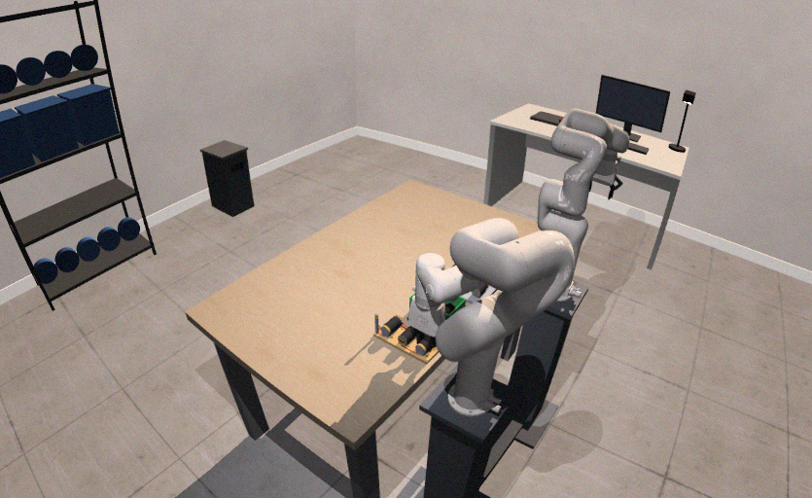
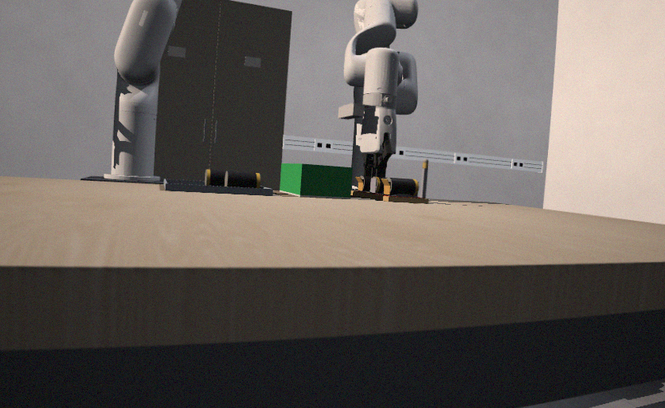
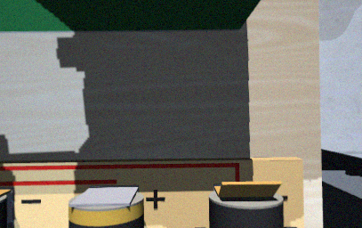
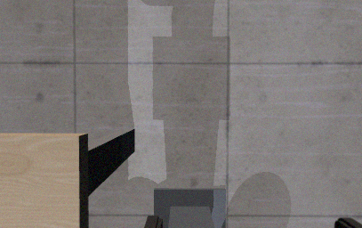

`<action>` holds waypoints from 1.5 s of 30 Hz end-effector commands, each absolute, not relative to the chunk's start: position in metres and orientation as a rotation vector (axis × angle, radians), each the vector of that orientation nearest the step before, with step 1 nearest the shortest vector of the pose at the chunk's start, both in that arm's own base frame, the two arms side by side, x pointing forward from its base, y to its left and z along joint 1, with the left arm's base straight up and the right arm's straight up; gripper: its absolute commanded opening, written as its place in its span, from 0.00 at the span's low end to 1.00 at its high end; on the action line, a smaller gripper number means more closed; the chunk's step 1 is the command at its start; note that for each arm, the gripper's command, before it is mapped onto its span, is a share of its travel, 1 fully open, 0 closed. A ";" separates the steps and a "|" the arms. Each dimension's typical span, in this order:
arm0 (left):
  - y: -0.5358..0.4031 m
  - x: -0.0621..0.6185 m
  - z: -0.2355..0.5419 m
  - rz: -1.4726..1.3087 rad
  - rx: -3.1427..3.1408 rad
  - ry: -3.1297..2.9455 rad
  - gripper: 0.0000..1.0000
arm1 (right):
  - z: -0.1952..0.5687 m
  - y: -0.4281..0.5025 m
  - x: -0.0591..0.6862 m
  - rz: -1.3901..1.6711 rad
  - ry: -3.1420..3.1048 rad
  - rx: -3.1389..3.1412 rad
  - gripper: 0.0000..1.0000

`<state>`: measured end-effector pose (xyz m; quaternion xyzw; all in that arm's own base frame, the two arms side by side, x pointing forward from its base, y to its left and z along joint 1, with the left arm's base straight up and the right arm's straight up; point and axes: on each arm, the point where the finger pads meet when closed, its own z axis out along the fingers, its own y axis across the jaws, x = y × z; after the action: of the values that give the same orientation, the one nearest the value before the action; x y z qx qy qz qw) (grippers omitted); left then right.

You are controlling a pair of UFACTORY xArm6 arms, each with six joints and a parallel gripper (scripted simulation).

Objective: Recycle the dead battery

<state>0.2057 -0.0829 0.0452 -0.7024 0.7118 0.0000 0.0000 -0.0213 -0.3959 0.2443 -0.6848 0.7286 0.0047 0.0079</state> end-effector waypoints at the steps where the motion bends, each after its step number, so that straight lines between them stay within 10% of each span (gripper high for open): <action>1: -0.085 0.210 0.049 -0.024 -2.208 2.229 0.28 | 0.250 -0.399 -0.021 0.000 2.280 -2.162 1.00; 45: -0.085 0.209 0.144 -0.025 -2.202 2.237 0.28 | 0.250 -0.399 -0.021 0.000 2.280 -2.162 1.00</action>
<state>0.2077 -0.0830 0.1125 -0.7031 0.7111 0.0000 0.0000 -0.0213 -0.3959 0.2443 -0.6848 0.7286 0.0047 0.0079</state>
